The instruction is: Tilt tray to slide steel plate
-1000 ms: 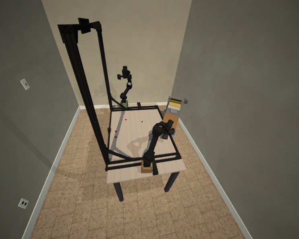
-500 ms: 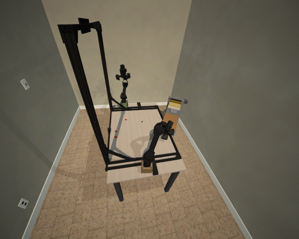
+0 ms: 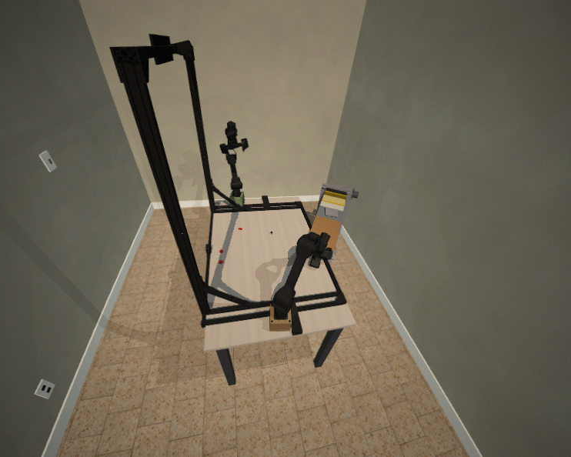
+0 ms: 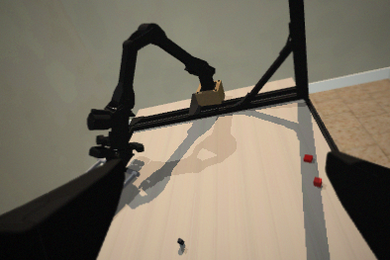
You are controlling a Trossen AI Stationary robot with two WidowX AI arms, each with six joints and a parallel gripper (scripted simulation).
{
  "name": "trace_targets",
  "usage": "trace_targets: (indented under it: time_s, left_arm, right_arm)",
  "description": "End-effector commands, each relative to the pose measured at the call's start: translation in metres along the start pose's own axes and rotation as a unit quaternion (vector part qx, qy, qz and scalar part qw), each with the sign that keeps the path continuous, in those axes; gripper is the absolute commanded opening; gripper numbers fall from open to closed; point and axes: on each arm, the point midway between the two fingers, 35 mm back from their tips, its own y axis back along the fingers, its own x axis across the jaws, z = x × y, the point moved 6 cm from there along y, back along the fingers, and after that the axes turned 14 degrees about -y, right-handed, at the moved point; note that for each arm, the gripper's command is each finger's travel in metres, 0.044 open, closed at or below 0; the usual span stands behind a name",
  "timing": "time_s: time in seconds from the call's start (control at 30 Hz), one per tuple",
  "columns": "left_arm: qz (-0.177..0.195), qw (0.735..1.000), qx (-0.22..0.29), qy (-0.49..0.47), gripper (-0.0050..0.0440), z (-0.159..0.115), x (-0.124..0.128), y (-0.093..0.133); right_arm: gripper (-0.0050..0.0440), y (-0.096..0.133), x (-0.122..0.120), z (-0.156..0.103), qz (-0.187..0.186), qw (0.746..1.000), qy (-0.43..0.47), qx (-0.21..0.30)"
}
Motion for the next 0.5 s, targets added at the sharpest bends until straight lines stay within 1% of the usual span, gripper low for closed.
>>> trace_targets:
  time_s: [0.0, 0.4, 0.43, 0.47]
  left_arm:
    - [0.006, 1.000, 0.016, -0.004, 0.0440, 0.004, 0.002, -0.006]
    - [0.034, 0.996, 0.079, -0.005, 0.0440, 0.013, 0.015, -0.031]
    - [0.036, 0.996, 0.084, -0.005, 0.0440, 0.013, 0.016, -0.034]
    - [0.038, 0.995, 0.089, -0.004, 0.0440, 0.014, 0.018, -0.036]
  right_arm:
    - [0.0150, -0.009, 0.000, 0.000, 0.000, 1.000, -0.001, -0.002]
    - [0.0150, -0.009, 0.000, 0.000, 0.000, 1.000, -0.001, -0.002]
    - [0.0000, -0.009, 0.000, 0.000, 0.000, 1.000, -0.001, -0.002]
    - [0.0000, -0.009, 0.000, 0.000, 0.000, 1.000, -0.001, -0.002]
